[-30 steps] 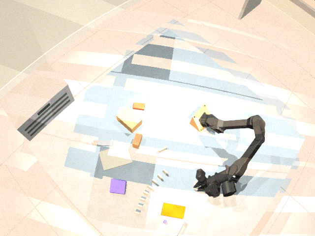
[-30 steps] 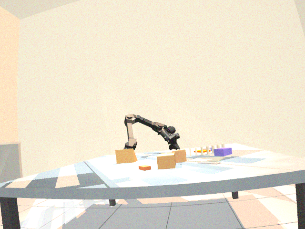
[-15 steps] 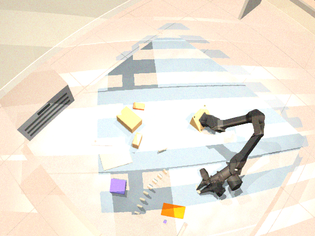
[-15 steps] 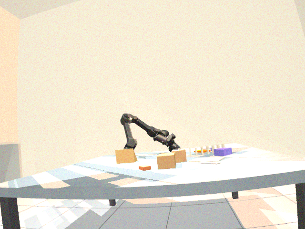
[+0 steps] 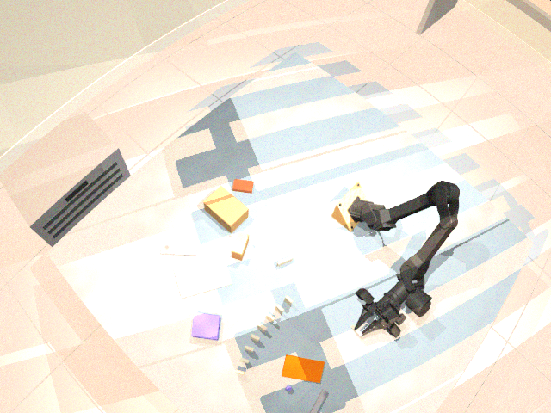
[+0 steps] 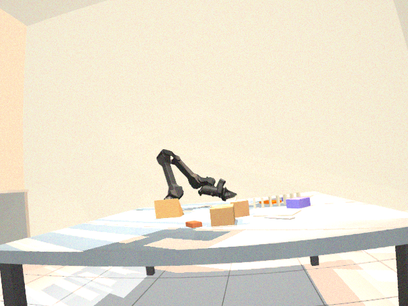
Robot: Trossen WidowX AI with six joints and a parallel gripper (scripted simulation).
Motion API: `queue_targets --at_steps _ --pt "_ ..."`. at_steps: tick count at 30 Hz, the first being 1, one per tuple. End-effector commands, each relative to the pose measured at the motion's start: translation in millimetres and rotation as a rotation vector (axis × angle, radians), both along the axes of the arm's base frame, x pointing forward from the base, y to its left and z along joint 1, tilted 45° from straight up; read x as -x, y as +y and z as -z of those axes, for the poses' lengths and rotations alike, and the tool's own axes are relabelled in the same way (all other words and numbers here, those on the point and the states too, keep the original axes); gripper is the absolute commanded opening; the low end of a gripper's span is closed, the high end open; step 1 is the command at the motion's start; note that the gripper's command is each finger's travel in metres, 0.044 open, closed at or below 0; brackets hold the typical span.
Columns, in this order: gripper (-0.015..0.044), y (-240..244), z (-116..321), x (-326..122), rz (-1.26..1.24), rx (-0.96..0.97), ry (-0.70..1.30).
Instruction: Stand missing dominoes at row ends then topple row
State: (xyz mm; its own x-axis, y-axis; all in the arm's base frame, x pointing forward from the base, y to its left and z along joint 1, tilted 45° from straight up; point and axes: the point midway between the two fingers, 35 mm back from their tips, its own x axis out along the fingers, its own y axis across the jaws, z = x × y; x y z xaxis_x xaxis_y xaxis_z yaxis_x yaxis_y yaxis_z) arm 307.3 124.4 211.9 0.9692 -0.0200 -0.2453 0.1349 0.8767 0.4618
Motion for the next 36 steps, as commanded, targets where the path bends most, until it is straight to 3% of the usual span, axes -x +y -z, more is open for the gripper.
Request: queue_targets --at_steps 1,13,36 --pt "0.0107 -3.0 -5.0 10.1 0.043 -0.062 -0.069" --pt "0.0107 -16.6 -9.5 44.6 0.166 -0.281 -0.244" --pt "0.0107 -12.6 -5.8 43.6 0.167 -0.284 -0.246"
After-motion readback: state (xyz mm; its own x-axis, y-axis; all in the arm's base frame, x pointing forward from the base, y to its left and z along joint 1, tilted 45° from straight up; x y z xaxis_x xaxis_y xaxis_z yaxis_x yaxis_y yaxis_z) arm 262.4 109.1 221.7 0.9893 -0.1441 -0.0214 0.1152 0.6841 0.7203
